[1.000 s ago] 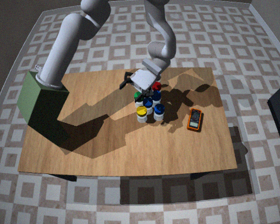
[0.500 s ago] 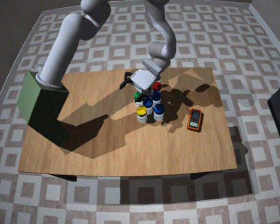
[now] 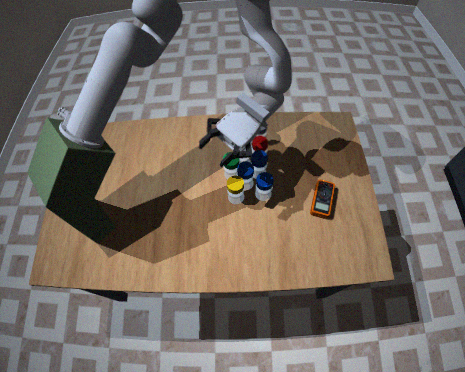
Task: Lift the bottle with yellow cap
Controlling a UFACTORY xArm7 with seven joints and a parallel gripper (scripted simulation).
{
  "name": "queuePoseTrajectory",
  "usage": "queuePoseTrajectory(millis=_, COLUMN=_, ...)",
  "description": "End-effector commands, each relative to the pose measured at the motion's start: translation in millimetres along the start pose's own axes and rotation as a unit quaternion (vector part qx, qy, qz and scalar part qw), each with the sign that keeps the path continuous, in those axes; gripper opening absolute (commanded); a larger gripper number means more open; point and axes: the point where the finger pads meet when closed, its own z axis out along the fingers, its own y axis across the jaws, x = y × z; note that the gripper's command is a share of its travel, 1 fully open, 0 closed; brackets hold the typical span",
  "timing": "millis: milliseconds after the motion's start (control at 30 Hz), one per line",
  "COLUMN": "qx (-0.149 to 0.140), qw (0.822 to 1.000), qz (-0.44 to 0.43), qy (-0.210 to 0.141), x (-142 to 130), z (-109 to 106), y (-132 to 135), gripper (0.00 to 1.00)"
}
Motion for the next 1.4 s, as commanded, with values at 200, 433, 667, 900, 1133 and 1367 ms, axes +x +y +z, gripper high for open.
queuePoseTrajectory(millis=200, qx=0.007, qw=0.999, qz=-0.024, qy=-0.047, x=14.1, z=-7.9, y=8.2, gripper=0.79)
queuePoseTrajectory(millis=433, qx=0.021, qw=0.994, qz=-0.045, qy=-0.093, x=22.7, z=-16.1, y=14.8, gripper=0.79)
queuePoseTrajectory(millis=667, qx=0.038, qw=0.988, qz=-0.064, qy=-0.138, x=28.3, z=-24.6, y=20.1, gripper=0.79)
queuePoseTrajectory(millis=900, qx=0.067, qw=0.974, qz=-0.089, qy=-0.2, x=33.4, z=-36.9, y=26.4, gripper=0.79)
queuePoseTrajectory(millis=1133, qx=0.096, qw=0.957, qz=-0.109, qy=-0.25, x=36.2, z=-48.1, y=31.4, gripper=0.79)
queuePoseTrajectory(millis=1367, qx=0.127, qw=0.937, qz=-0.128, qy=-0.299, x=38.1, z=-59.9, y=36.1, gripper=0.79)
